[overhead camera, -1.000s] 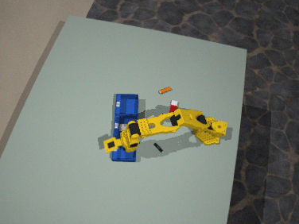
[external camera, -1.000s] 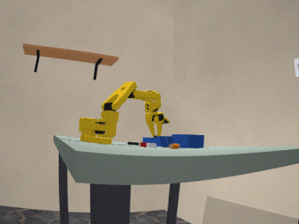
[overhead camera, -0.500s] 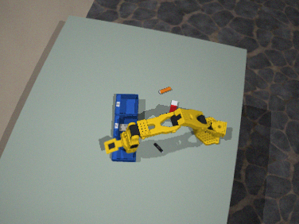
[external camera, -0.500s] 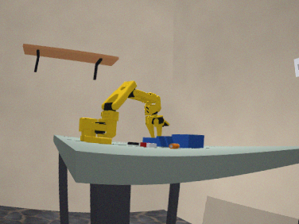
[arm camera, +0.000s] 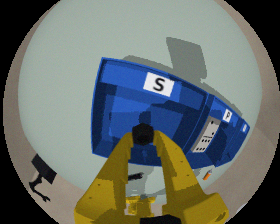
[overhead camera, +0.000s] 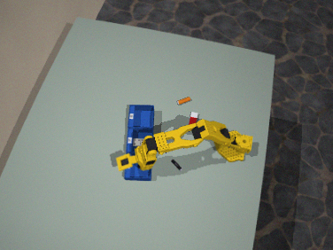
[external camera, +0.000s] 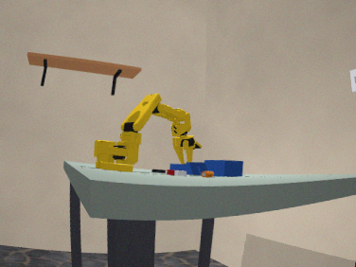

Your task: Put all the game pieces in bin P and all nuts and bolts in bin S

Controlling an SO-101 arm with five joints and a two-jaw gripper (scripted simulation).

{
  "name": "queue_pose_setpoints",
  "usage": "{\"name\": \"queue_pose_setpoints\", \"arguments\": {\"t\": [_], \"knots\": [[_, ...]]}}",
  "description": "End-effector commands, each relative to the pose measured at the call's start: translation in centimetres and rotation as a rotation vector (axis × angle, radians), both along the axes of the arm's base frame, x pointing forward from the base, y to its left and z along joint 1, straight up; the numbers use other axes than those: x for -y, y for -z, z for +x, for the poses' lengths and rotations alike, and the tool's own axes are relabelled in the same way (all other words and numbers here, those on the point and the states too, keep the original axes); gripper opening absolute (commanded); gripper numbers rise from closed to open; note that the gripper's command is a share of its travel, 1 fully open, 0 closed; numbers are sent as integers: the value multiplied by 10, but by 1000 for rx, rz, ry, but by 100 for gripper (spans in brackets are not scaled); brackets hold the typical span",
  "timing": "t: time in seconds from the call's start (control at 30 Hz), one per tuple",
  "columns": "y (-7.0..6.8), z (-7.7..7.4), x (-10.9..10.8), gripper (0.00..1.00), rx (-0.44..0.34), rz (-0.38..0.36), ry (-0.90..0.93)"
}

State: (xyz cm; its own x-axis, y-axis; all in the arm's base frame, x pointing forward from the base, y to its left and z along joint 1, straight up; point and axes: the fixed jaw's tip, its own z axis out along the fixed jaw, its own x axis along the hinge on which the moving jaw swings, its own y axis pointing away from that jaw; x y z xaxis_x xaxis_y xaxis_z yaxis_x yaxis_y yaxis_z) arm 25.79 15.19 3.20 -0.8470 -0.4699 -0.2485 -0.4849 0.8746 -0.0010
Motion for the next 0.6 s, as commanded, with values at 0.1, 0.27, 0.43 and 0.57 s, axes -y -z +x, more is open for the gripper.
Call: {"name": "queue_pose_setpoints", "arguments": {"t": [0.1, 0.27, 0.43, 0.57], "knots": [[-20, 6, -6, 0, 76, 41, -16], [-20, 6, -6, 0, 76, 41, -16], [-18, 6, -6, 0, 76, 41, -16], [-15, 6, -6, 0, 76, 41, -16]]}}
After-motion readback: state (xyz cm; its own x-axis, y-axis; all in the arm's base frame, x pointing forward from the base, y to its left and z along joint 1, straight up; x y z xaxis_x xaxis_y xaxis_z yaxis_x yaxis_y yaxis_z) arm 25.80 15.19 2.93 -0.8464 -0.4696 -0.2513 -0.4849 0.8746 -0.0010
